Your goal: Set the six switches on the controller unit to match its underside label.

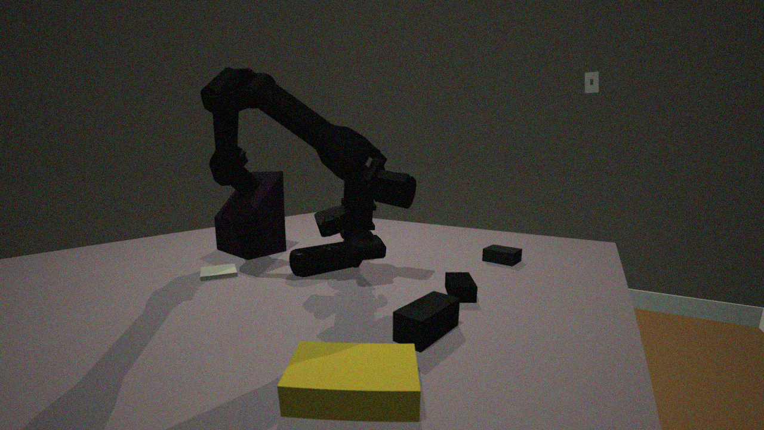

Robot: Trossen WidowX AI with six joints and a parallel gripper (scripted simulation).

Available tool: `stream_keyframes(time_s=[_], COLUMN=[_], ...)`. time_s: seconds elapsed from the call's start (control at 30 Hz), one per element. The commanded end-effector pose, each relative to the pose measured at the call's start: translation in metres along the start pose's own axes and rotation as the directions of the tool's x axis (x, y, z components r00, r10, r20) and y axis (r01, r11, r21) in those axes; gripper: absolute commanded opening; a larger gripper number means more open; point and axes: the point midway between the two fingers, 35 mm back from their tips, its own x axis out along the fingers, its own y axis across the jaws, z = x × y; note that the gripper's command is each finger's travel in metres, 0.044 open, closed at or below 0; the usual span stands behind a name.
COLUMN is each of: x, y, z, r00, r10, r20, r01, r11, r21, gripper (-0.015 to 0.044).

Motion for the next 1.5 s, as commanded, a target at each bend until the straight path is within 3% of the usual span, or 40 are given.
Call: stream_keyframes(time_s=[0.0, 0.9, 1.23, 1.47], x=[0.005, 0.01, -0.058, -0.064], y=[-0.009, -0.027, 0.033, 0.035], z=[0.003, 0.011, -0.001, 0.001], r00=[1.0, 1.0, 1.0, 1.0], r10=[-0.017, -0.018, -0.014, -0.007], r20=[0.012, 0.012, 0.008, 0.005], r01=[0.017, 0.018, 0.015, 0.007], r11=[1.0, 1.0, 1.0, 1.0], r21=[-0.007, -0.008, -0.005, -0.015], gripper=[0.0, 0.0, 0.0, 0.0])
